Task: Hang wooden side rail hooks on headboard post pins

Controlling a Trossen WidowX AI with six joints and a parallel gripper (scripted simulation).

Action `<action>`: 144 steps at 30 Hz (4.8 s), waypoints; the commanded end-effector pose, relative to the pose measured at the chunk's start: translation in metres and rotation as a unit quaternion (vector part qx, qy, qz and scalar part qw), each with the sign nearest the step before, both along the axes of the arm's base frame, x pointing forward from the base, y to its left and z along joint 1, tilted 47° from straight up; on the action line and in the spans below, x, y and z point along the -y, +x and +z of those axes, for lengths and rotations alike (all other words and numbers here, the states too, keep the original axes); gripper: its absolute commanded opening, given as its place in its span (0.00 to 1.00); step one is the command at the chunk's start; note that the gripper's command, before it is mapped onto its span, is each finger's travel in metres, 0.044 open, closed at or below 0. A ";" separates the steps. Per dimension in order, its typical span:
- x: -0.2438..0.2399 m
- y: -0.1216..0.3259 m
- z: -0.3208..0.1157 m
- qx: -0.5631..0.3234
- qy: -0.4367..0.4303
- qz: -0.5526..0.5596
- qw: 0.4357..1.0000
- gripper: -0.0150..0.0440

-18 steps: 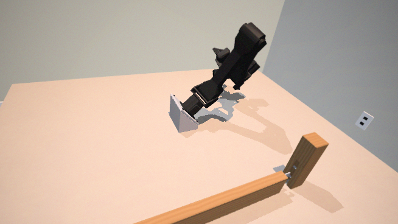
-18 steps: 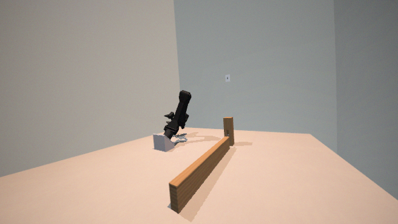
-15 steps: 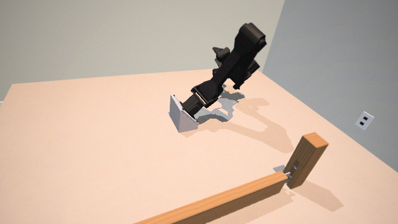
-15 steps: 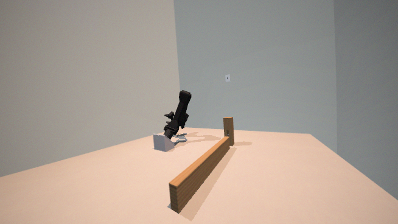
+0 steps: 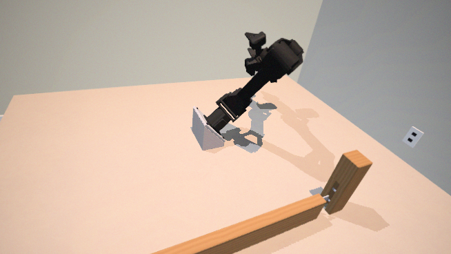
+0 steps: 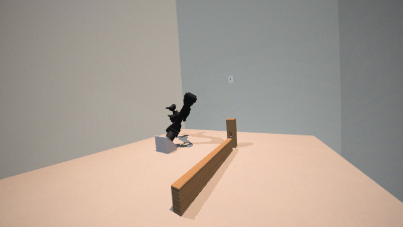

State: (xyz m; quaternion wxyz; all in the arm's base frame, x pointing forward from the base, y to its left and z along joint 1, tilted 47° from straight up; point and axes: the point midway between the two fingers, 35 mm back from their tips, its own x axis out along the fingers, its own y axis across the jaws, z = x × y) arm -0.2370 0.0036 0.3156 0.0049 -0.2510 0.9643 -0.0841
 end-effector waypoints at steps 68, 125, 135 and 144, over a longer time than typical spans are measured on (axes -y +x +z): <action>-0.212 0.409 -0.089 -0.470 -0.545 0.531 -0.448 1.00; -0.061 0.501 -0.128 -0.001 0.293 0.925 -0.240 1.00; -0.056 0.514 -0.122 -0.050 0.282 0.920 -0.268 1.00; -0.046 0.544 -0.114 -0.162 0.237 0.885 -0.366 1.00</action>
